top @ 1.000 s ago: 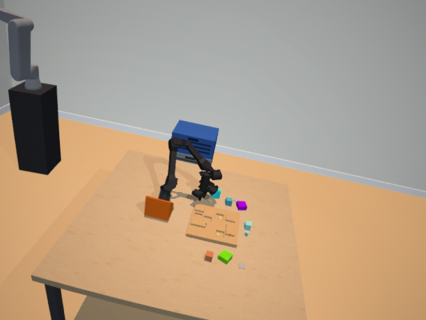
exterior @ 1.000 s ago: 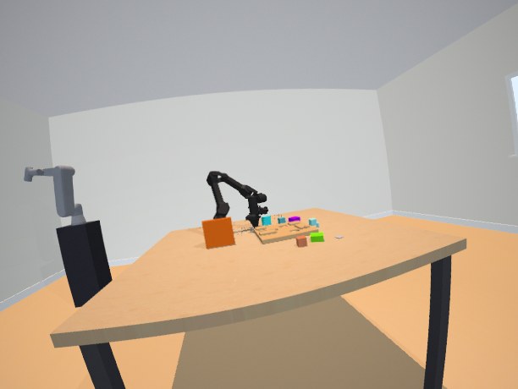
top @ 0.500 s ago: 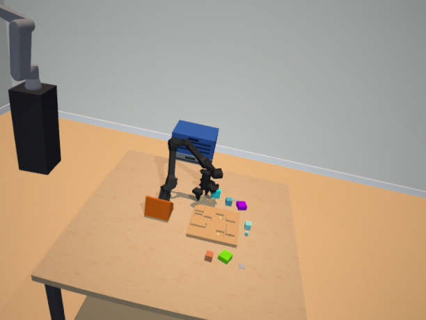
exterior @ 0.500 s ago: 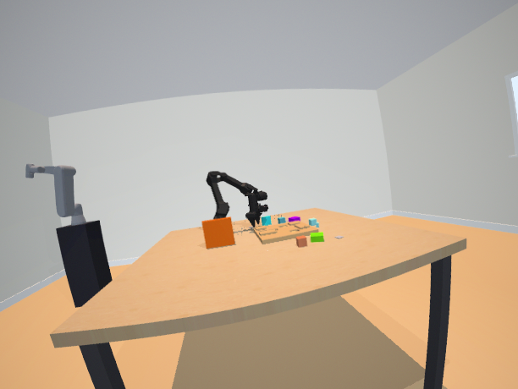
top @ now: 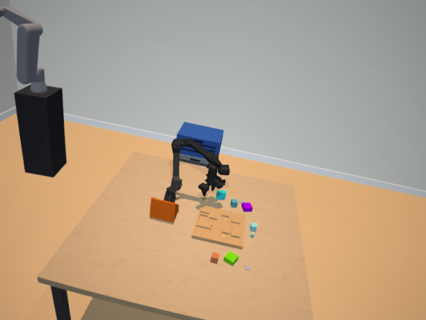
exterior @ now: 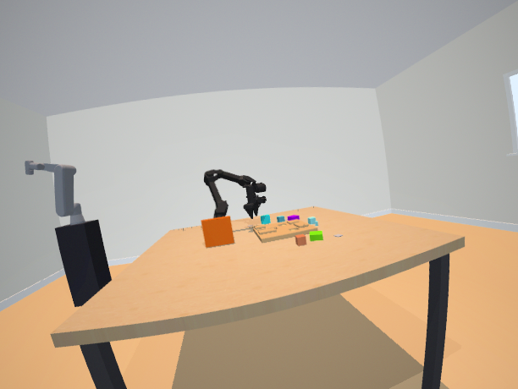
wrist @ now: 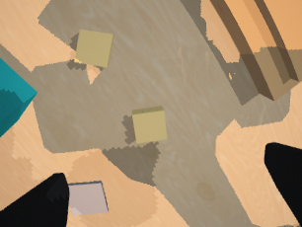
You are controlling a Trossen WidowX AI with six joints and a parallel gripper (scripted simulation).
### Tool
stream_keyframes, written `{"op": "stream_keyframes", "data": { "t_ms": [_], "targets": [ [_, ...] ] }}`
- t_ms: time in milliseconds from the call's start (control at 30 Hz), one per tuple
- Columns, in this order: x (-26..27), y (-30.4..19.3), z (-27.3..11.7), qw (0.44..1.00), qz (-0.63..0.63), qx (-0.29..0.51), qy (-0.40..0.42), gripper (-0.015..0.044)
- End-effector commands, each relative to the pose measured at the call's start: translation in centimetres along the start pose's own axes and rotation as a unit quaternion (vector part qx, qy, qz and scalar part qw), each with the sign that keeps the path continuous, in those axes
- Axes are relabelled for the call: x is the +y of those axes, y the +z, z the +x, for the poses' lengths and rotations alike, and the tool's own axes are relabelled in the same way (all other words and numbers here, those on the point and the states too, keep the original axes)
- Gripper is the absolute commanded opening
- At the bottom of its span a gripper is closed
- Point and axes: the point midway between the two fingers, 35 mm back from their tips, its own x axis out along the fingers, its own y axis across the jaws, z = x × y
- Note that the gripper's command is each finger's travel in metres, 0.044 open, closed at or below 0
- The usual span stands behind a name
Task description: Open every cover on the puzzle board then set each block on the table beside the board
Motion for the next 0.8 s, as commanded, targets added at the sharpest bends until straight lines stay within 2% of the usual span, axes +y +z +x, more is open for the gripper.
{"op": "stream_keyframes", "data": {
  "t_ms": [0, 67, 400, 633, 767],
  "targets": [
    [0.1, -0.3, -1.3, 1.000, -0.003, 0.001, 0.003, 0.0440],
    [0.1, -0.3, -1.4, 1.000, -0.003, 0.001, 0.003, 0.0440],
    [-0.4, 3.0, -1.6, 1.000, -0.015, -0.010, -0.006, 0.0177],
    [-0.8, 6.2, -1.9, 0.994, -0.104, -0.012, -0.013, 0.0000],
    [-1.3, 8.1, -2.0, 0.987, -0.157, -0.013, -0.016, 0.0000]
  ]
}}
